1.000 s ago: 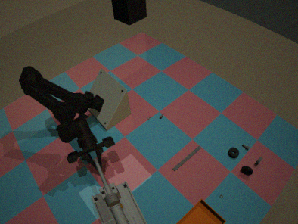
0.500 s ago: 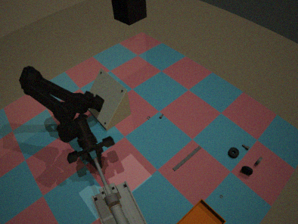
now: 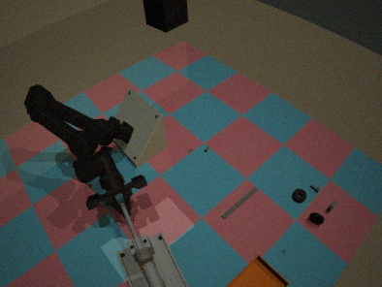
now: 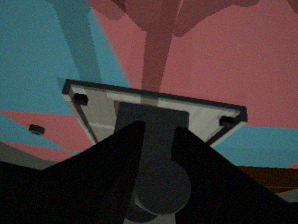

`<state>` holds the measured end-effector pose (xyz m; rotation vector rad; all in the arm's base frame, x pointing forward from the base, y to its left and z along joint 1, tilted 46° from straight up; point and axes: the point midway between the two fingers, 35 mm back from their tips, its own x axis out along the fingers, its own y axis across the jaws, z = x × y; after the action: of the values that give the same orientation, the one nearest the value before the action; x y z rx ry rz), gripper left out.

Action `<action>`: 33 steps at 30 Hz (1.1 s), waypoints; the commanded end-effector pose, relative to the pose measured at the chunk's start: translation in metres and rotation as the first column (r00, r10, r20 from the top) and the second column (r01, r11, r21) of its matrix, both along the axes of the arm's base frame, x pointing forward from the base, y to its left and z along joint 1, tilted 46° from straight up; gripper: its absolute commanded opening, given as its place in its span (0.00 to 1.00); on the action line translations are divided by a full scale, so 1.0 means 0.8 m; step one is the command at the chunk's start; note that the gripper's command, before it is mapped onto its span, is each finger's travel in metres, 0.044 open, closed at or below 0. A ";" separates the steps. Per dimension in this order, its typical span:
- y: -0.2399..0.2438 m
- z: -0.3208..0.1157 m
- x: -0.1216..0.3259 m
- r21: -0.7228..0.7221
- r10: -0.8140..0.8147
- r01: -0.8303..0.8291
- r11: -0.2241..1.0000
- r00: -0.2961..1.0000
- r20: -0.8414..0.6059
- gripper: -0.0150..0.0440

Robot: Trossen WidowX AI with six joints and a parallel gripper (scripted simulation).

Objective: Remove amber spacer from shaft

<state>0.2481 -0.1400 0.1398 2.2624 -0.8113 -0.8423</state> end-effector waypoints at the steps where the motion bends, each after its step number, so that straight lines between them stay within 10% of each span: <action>1: 0.000 0.001 0.003 0.002 0.002 -0.002 1.000 1.000 0.004 0.25; 33: -0.004 0.004 0.016 0.001 0.002 -0.002 1.000 1.000 0.004 0.25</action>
<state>0.2584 -0.1429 0.1418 2.2657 -0.8101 -0.8421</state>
